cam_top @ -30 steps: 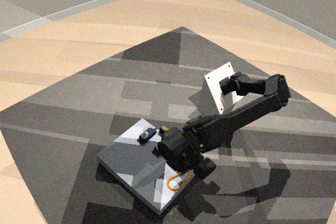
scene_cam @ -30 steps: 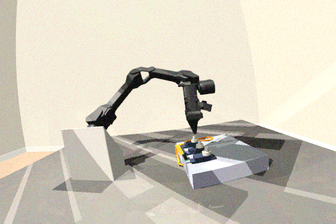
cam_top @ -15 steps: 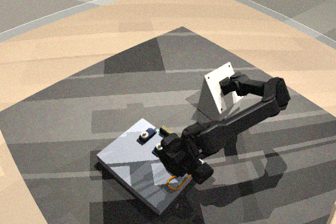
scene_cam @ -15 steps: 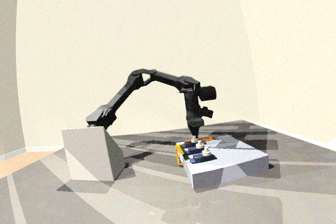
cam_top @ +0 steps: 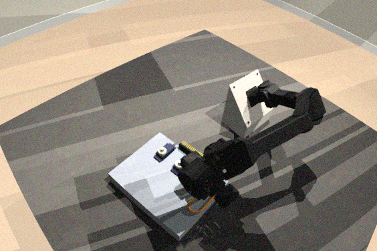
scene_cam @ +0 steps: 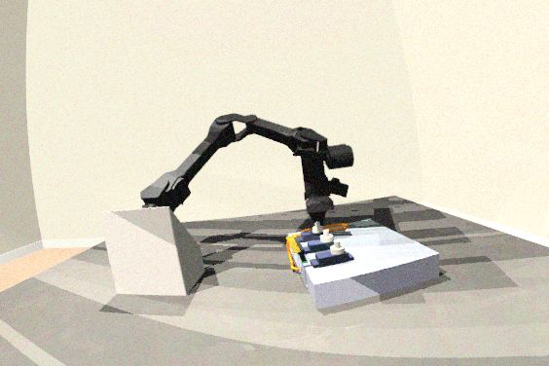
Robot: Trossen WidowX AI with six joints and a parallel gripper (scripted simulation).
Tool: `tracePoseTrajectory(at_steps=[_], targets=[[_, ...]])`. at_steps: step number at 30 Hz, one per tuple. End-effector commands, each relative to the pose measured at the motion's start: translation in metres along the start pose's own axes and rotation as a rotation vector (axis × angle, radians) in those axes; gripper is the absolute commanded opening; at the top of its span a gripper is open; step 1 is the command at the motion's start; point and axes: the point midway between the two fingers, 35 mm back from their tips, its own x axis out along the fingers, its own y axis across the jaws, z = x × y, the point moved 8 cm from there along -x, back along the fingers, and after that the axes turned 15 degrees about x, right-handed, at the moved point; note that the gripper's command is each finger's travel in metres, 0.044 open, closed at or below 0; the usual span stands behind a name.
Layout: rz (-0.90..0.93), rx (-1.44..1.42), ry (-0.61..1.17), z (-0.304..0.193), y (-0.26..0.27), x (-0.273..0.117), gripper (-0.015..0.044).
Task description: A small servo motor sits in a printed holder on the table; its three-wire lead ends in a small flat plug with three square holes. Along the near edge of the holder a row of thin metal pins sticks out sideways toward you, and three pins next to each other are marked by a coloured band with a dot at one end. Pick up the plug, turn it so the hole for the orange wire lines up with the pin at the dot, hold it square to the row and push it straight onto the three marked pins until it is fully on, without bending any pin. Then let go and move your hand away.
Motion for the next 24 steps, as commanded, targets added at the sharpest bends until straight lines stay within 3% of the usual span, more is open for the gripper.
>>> tracePoseTrajectory(at_steps=[1,10,16,24], targets=[[0.0,0.002,0.001,0.001,0.0,-0.005,0.0],[-0.001,0.002,0.001,0.0,0.0,-0.056,0.0],[-0.002,0.037,0.001,-0.001,-0.002,-0.057,0.0],[-0.005,0.294,-0.001,-0.007,-0.015,-0.06,0.0]])
